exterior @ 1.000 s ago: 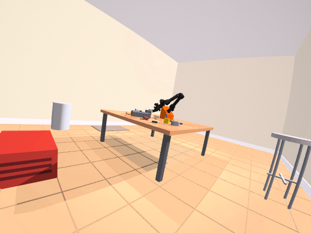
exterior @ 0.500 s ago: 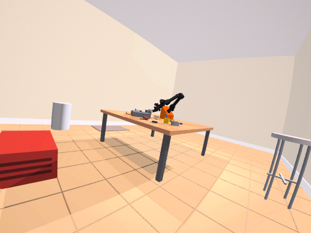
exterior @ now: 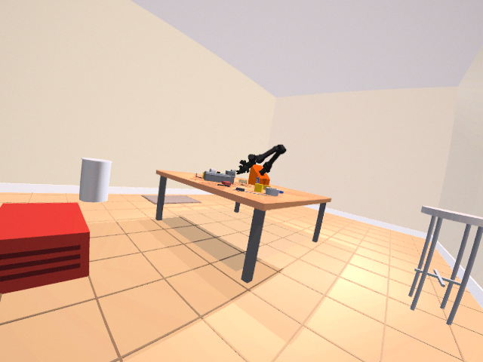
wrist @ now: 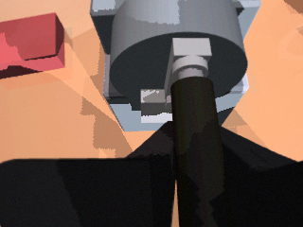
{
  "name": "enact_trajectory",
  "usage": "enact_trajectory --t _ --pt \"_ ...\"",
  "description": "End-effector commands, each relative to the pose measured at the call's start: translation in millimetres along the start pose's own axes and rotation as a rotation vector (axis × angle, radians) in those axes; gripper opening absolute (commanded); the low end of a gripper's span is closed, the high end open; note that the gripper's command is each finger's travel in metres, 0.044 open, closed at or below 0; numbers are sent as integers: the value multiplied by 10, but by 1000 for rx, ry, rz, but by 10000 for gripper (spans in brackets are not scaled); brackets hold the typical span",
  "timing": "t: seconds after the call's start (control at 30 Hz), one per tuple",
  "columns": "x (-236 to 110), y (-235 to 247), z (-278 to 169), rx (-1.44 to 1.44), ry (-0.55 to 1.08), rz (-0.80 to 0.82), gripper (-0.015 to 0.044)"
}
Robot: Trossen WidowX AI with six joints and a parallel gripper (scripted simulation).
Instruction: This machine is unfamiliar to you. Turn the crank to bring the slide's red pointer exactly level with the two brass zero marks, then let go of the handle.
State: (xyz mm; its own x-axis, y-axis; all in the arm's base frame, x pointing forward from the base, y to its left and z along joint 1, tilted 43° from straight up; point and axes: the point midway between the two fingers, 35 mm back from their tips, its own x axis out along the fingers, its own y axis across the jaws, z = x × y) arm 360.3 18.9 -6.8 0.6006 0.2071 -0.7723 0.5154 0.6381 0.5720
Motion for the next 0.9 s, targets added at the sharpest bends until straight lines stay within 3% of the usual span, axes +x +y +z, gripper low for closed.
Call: enact_trajectory --t 0.0,0.87 --pt "-9 92 5 -10 -1 25 0" --pt "-2 116 -2 -10 -1 25 0"
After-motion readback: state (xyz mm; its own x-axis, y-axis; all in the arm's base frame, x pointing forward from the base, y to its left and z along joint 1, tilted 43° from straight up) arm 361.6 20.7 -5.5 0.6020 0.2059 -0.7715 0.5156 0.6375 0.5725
